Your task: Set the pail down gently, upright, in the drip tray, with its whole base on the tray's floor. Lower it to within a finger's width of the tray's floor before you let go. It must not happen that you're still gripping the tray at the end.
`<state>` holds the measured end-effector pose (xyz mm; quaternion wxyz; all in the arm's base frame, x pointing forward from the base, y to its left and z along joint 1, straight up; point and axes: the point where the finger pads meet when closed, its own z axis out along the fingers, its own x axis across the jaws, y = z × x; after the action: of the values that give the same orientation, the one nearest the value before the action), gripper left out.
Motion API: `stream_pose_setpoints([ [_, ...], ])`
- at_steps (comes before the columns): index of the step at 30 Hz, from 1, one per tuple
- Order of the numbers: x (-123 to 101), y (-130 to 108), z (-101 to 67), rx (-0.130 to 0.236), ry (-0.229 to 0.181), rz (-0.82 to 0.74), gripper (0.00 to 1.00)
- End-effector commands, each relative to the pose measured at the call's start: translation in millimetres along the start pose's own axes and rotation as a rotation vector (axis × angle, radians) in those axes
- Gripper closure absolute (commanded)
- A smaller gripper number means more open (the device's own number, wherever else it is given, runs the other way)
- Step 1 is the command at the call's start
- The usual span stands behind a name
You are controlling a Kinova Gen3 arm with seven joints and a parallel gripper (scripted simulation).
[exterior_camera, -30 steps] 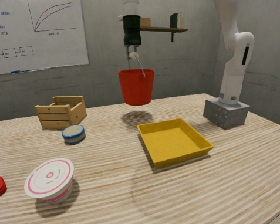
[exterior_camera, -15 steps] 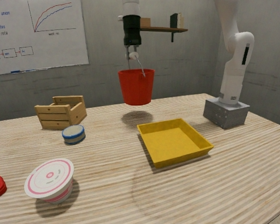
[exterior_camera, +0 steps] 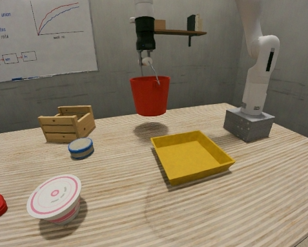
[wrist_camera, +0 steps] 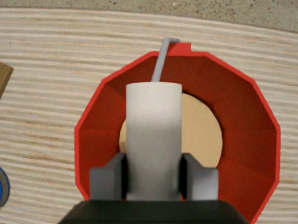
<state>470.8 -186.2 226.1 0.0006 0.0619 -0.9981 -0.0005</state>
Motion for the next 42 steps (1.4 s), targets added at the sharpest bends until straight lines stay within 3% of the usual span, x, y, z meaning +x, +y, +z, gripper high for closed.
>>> stream_pose_setpoints([
  [1,-0.3,-0.2,-1.0,0.001,-0.002,0.0,1.0],
  [42,0.0,4.0,-1.0,0.001,-0.002,0.0,1.0],
])
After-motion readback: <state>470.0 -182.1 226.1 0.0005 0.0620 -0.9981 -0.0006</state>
